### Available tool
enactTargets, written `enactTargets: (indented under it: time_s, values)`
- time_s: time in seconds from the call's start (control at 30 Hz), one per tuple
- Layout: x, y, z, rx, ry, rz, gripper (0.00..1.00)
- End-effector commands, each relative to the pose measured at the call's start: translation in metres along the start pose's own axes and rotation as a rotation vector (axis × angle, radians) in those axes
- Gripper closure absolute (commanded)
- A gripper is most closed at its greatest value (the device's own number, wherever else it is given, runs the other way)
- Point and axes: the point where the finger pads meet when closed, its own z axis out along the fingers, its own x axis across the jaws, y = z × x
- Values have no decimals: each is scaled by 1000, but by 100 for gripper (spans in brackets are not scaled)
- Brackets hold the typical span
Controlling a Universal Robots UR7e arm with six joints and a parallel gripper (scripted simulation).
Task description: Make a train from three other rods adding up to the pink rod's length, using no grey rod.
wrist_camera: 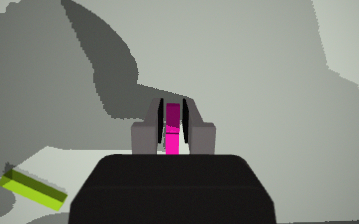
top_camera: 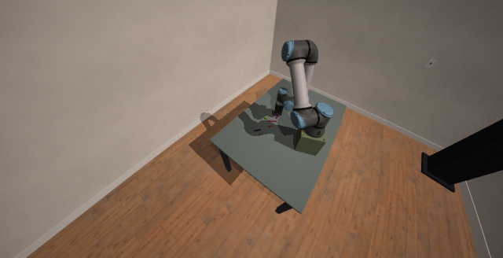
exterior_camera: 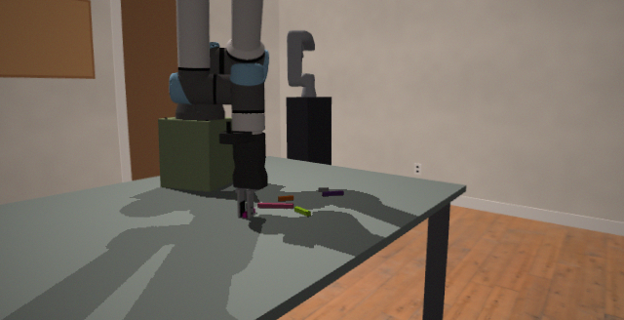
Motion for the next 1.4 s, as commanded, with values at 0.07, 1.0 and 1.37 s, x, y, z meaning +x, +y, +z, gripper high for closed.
enactTargets:
  time_s: [0.07, 1.0, 1.37]
  values:
    - [0, 0, 0, 1, -1, 0, 52]
    - [0, 0, -18, 1, -1, 0, 46]
    - [0, 0, -47, 1, -1, 0, 46]
